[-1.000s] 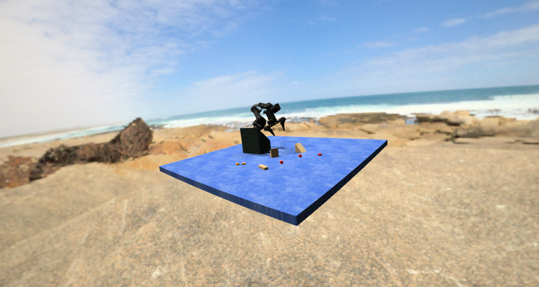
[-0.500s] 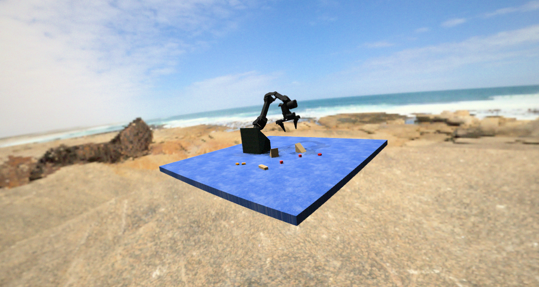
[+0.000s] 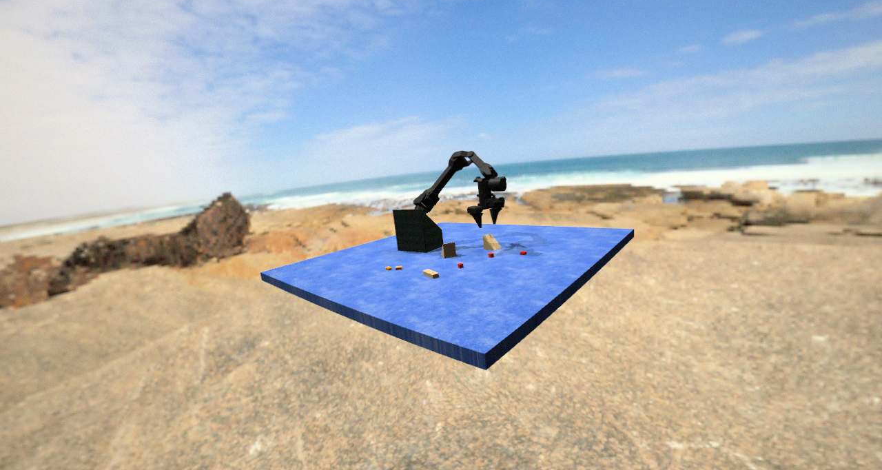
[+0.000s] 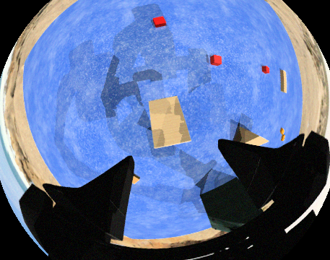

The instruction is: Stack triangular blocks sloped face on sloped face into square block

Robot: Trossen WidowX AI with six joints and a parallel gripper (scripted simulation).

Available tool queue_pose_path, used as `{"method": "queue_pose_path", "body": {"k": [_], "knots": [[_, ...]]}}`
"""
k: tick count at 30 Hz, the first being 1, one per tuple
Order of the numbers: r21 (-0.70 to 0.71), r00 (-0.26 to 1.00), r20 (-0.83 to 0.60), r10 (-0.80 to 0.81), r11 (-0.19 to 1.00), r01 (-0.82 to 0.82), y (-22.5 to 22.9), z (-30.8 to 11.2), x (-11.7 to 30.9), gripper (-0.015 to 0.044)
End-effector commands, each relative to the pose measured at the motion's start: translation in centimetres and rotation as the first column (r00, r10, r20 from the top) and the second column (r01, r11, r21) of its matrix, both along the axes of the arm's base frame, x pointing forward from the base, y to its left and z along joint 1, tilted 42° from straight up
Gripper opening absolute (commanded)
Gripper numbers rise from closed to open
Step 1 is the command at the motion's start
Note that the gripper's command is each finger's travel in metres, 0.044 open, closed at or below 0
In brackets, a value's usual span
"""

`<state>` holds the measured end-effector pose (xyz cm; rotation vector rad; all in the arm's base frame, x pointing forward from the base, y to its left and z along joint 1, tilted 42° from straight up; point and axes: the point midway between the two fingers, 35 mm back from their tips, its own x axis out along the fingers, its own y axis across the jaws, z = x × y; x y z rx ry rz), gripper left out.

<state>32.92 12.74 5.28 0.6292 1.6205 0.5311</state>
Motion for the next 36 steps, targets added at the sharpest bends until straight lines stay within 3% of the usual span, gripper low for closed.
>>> {"method": "queue_pose_path", "body": {"k": [1,36], "knots": [[-0.001,1.0,0.022,0.011,1.0,-0.011,0.0,0.1,0.6,0.044],[-0.002,1.0,0.022,0.011,1.0,-0.011,3.7,-4.1,0.6,0.044]]}}
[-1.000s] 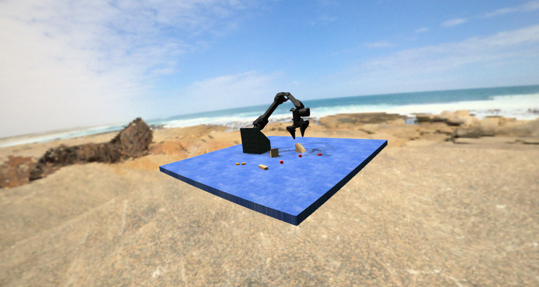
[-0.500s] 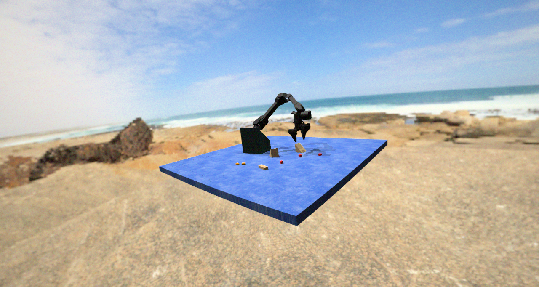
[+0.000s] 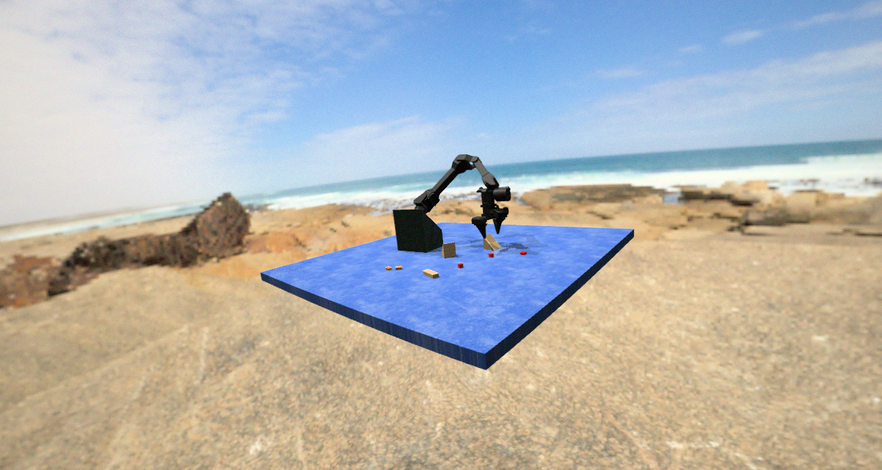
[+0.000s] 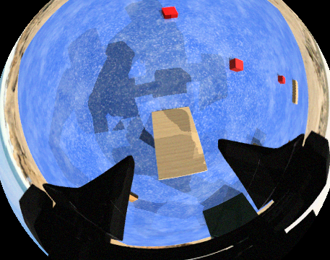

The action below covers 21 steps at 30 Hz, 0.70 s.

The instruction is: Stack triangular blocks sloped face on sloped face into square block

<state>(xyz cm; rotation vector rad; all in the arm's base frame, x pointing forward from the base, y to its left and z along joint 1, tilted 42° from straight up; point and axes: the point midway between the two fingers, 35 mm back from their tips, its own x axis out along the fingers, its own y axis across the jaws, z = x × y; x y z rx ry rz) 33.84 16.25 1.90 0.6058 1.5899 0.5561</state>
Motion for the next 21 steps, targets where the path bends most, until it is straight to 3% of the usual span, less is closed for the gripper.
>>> {"method": "queue_pose_path", "body": {"k": [1,21], "knots": [[-0.006,1.0,-0.016,-0.005,1.0,0.005,0.3,-0.9,-0.3,0.044],[-0.003,1.0,-0.017,-0.005,1.0,0.005,2.4,-3.2,-0.7,0.044]]}}
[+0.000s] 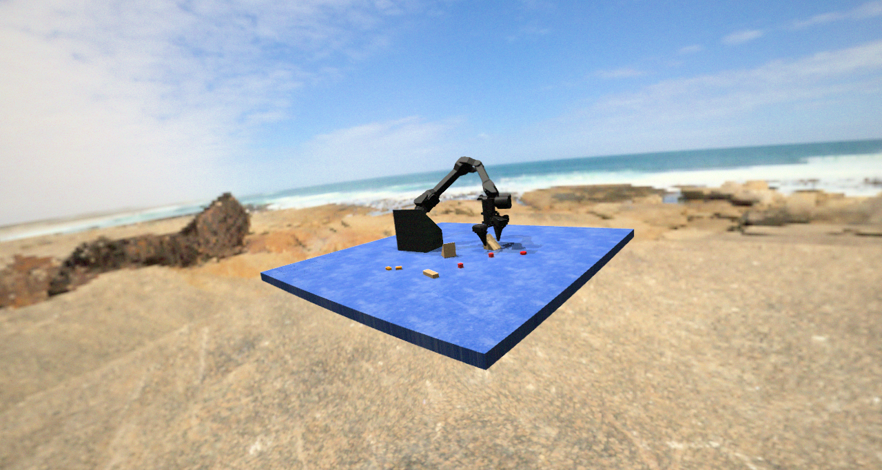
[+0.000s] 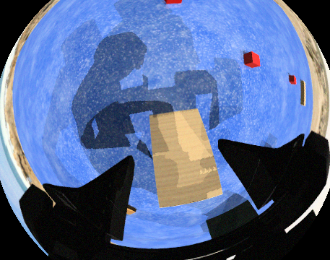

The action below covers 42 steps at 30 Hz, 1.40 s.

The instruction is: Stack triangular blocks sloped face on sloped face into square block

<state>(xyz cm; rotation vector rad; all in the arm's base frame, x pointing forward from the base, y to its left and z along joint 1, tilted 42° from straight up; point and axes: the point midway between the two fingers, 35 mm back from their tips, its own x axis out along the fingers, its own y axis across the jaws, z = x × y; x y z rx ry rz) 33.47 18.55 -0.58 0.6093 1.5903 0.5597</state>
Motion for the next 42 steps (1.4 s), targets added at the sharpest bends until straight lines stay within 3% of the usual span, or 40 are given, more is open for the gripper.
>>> {"method": "queue_pose_path", "body": {"k": [1,8,14,23,32,42], "knots": [[-0.007,1.0,-0.016,-0.006,1.0,0.006,0.2,-0.8,-0.4,0.044],[-0.005,1.0,-0.017,-0.006,1.0,0.006,0.8,-1.5,-0.6,0.044],[-0.005,1.0,-0.017,-0.006,1.0,0.006,0.8,-1.5,-0.6,0.0282],[-0.005,1.0,-0.017,-0.006,1.0,0.006,0.8,-1.5,-0.6,0.0222],[-0.004,1.0,-0.013,-0.002,1.0,0.002,-0.4,0.0,-0.3,0.0],[-0.003,1.0,-0.011,0.0,1.0,0.0,-1.1,0.9,-0.2,0.0]]}}
